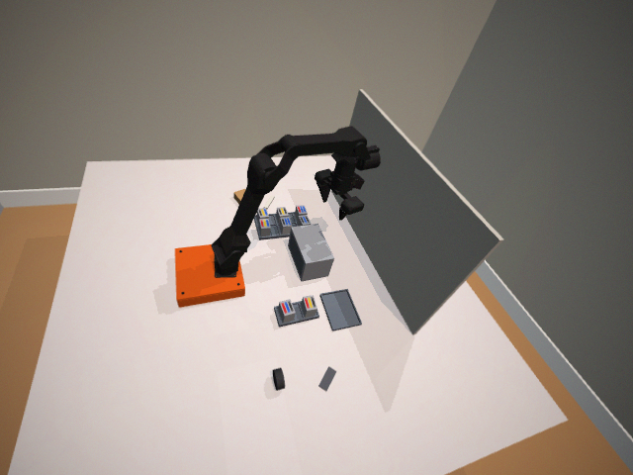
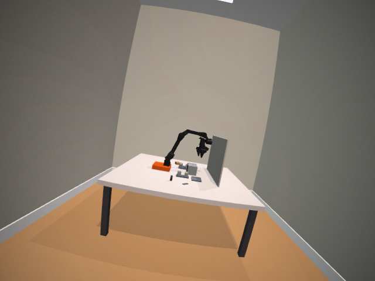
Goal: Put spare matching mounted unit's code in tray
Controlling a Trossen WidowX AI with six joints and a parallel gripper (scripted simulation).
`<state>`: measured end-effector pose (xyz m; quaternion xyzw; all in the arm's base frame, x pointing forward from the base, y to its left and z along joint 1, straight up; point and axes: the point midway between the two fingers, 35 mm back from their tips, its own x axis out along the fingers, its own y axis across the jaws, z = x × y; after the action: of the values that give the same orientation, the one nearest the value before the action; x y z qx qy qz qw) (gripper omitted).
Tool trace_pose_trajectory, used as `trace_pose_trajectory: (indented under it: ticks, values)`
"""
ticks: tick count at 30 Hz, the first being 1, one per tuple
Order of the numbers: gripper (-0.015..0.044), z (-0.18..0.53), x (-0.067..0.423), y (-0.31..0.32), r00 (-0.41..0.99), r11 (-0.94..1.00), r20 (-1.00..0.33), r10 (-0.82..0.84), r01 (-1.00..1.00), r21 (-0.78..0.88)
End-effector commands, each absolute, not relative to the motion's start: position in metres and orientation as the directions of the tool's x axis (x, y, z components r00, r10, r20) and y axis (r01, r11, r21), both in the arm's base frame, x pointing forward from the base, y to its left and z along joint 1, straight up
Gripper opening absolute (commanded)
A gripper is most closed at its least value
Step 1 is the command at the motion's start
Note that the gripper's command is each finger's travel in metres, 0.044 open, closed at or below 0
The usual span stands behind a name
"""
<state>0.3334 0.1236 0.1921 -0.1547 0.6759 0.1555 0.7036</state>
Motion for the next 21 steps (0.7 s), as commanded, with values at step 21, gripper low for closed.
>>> trace_pose_trajectory:
  ticks: [21]
  values:
    - [0.0387,0.129,0.12,0.262,0.014,-0.218,-1.0,0.027,-0.976,-0.02]
